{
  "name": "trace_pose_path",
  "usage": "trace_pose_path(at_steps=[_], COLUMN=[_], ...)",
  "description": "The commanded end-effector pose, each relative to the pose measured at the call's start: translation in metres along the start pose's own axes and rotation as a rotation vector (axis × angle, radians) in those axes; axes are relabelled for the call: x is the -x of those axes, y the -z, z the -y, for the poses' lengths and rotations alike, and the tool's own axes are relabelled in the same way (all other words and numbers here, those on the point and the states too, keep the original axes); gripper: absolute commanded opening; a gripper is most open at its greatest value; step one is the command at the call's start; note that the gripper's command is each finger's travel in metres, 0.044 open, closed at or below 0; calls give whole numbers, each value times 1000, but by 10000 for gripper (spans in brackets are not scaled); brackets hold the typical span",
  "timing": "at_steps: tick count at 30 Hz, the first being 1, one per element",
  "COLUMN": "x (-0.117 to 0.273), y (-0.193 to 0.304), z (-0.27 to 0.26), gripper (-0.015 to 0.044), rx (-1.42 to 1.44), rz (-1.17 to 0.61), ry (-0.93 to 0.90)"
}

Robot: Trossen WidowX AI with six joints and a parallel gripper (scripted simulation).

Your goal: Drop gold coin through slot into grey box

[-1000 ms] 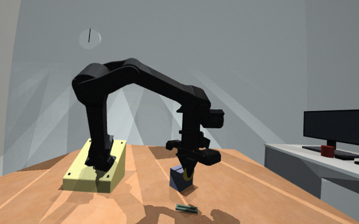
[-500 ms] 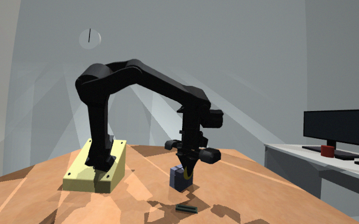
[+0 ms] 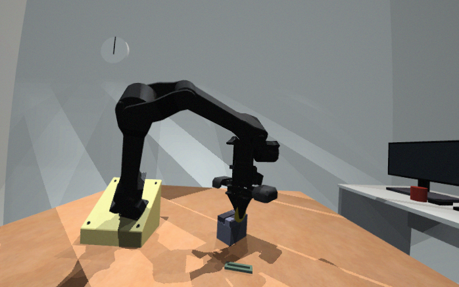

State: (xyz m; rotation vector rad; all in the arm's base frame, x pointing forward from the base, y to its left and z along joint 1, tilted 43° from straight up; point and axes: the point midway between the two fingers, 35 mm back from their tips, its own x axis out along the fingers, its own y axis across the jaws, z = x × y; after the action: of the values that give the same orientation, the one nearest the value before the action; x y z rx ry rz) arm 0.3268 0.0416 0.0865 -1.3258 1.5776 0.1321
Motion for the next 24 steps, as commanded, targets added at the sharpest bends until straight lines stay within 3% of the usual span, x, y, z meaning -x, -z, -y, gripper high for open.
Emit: trace_pose_path(at_steps=[1, 24], x=[1, 0], y=[-9, -45], z=[-10, -57], gripper=[0, 0], rx=[-2, -3], rz=[6, 4], ry=[-4, -4])
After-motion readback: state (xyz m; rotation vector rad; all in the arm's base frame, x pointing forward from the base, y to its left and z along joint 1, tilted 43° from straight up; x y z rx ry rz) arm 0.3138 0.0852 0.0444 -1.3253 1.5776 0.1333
